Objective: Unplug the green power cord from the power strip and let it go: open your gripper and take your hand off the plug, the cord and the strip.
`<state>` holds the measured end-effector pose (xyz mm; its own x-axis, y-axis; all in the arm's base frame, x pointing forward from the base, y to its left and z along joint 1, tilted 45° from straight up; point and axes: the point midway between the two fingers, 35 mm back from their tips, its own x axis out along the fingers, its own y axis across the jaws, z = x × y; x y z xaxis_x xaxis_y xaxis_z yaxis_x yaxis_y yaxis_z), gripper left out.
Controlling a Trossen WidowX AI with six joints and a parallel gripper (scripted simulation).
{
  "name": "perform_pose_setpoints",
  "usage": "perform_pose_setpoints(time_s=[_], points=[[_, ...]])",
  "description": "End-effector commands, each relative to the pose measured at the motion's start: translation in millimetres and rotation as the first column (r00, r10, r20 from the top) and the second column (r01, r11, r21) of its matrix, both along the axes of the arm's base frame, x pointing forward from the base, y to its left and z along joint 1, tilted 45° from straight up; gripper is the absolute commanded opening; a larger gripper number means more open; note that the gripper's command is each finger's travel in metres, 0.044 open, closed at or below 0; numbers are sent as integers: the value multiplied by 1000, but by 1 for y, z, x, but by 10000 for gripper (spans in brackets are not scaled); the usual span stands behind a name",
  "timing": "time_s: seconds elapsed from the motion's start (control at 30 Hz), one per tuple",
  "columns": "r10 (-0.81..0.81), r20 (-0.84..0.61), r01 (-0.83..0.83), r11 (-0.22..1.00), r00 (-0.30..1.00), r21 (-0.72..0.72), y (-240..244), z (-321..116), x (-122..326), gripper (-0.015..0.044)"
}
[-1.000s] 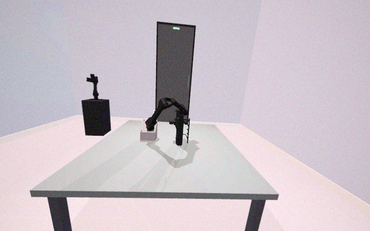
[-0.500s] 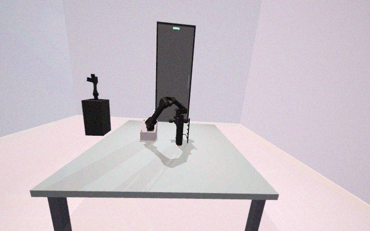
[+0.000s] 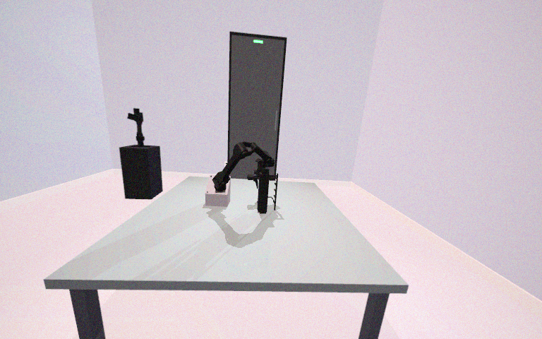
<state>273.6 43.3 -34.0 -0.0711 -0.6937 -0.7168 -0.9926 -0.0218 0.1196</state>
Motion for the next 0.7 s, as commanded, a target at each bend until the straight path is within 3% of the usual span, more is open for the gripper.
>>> perform_pose_setpoints(time_s=[0.0, 0.67], points=[[12, 8, -12, 1000, 1000, 1, 4, 4, 2, 160], [12, 8, -12, 1000, 1000, 1, -13, 20, 4, 160]])
